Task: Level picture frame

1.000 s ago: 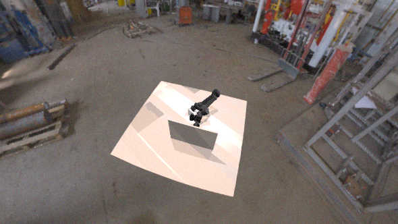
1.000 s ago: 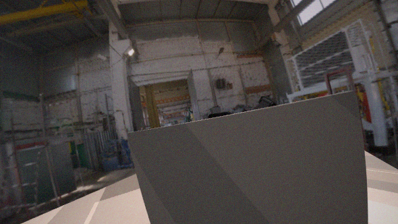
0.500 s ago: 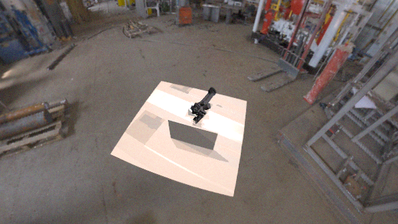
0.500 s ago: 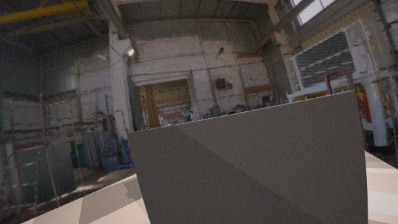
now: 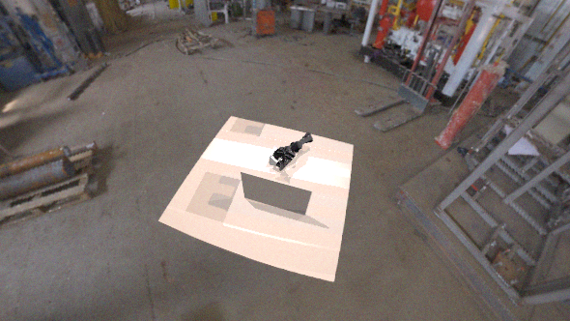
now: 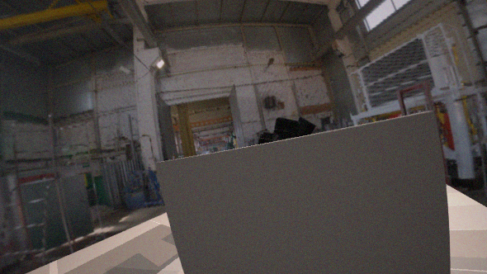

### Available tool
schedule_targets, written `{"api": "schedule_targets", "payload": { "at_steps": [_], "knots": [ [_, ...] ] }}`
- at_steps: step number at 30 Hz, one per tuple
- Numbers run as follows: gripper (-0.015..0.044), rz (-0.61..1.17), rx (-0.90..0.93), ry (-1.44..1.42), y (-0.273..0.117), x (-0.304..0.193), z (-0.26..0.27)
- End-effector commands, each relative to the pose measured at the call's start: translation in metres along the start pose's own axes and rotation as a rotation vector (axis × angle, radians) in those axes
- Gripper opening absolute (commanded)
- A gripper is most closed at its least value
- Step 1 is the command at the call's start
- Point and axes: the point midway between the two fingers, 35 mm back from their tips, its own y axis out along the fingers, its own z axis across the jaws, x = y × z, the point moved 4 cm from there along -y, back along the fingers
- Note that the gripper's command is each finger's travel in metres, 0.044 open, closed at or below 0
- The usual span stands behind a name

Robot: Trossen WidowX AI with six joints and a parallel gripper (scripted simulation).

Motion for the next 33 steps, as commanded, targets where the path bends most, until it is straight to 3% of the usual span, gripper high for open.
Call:
{"api": "schedule_targets", "payload": {
  "at_steps": [1, 33],
  "knots": [
    [0.026, 0.003, 0.003, -0.009, -0.0016, 0.0001, 0.0034],
    [0.026, 0.003, 0.003, -0.009, -0.0016, 0.0001, 0.0034]
  ]
}}
